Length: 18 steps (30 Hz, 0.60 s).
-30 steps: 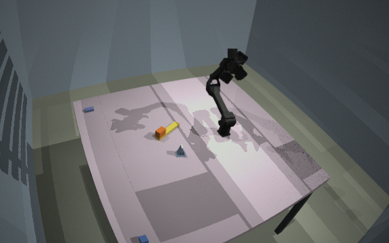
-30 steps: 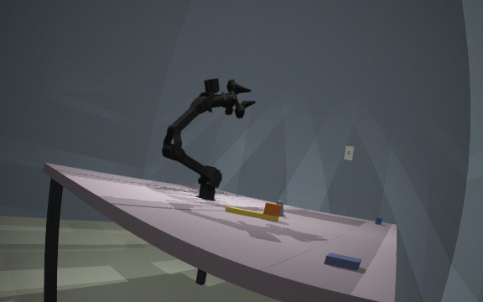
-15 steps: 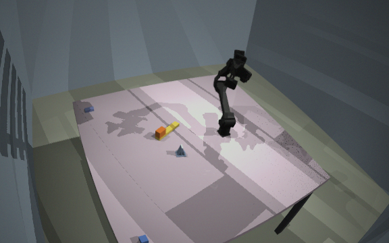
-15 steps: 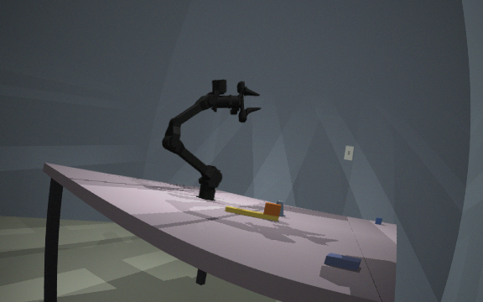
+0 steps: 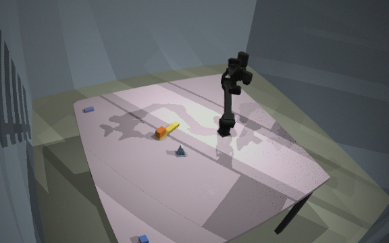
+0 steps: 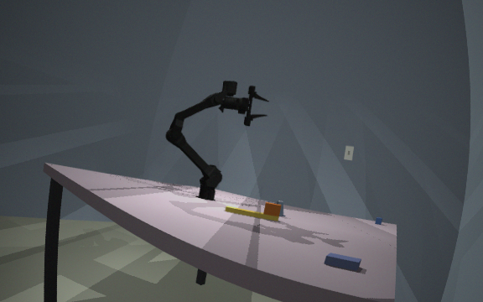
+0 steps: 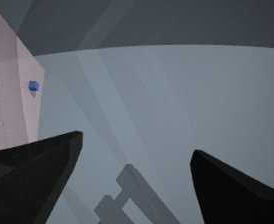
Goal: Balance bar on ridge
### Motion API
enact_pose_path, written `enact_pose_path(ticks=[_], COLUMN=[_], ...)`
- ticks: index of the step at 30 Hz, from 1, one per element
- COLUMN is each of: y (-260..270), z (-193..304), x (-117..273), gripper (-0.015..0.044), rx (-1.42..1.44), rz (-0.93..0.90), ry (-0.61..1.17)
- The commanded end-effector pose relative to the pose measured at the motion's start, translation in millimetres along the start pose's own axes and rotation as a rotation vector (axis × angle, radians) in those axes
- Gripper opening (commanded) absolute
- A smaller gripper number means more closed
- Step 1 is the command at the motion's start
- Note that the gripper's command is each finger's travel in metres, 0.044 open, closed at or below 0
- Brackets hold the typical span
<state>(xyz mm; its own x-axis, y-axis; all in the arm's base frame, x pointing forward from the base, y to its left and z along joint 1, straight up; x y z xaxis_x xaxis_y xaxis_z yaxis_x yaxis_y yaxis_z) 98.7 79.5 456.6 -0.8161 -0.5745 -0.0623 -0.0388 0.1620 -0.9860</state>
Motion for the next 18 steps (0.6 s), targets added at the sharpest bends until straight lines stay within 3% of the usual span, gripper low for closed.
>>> enact_pose_path(ticks=[1,18], y=[5.0,28.8], z=[-0.9,15.6], x=[-12.3,-58.3], gripper=[0.0315,0.0315], rx=[-0.075,-0.5], rz=[-0.042,-0.163], ry=[0.035,0.266])
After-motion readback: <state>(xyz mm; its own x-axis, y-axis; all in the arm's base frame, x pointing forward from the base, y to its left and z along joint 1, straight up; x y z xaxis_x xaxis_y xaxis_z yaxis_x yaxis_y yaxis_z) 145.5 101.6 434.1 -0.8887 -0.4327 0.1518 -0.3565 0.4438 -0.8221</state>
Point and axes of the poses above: the point midway between the two fingers, 35 mm back from their tips, its own x axis back along the fingers, its own y axis across the jaws, z = x × y, the point moved 4 cm from there along x, back along the fingers, and after that the axes turned 4 degrees about x, right-handed, at the moved point
